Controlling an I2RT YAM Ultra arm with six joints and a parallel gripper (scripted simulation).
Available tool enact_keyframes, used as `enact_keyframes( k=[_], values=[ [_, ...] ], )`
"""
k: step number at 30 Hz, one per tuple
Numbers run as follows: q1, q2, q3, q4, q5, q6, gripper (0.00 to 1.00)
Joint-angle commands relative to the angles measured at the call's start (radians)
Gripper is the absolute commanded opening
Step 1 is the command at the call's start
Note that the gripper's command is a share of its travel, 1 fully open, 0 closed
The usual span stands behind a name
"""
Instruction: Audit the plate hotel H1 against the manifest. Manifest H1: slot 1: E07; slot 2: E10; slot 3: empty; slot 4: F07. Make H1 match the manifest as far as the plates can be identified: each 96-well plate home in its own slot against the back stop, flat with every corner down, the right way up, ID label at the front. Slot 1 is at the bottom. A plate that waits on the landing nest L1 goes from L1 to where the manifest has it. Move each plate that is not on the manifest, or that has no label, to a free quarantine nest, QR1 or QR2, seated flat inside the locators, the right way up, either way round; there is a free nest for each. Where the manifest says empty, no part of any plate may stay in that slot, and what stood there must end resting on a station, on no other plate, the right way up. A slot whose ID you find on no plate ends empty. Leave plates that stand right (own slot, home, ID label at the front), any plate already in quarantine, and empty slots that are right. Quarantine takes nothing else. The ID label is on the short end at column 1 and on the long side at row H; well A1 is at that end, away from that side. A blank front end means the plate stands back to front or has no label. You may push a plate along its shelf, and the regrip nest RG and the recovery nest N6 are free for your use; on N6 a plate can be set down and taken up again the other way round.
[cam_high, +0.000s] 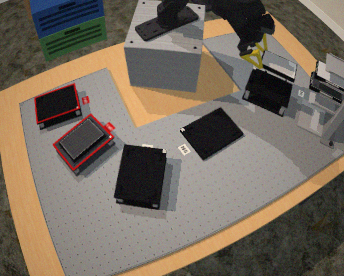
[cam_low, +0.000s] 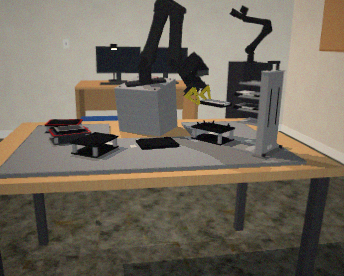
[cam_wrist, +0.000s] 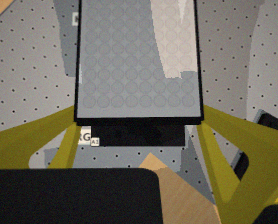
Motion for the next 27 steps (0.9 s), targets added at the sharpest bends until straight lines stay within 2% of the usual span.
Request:
enact_keyframes(
  k=[1, 8, 9, 11, 23, 25, 26, 27],
  values=[
    [-0.005, 0.017, -0.015, 0.048, -0.001, -0.01, 0.86],
    [-0.005, 0.036, -0.013, 0.067, -0.002, -0.012, 0.86],
    [-0.006, 0.003, -0.012, 0.071, -0.002, -0.012, 0.86],
    [-0.01, 0.047, -0.011, 0.078, -0.003, -0.013, 0.86],
    [-0.015, 0.091, 0.001, 0.123, -0.007, -0.017, 0.86],
    [-0.015, 0.091, 0.001, 0.123, -0.007, -0.017, 0.86],
    [-0.009, 0.059, 0.003, 0.126, -0.006, -0.017, 0.86],
    [-0.01, 0.084, 0.004, 0.131, -0.007, -0.017, 0.86]
  ],
)
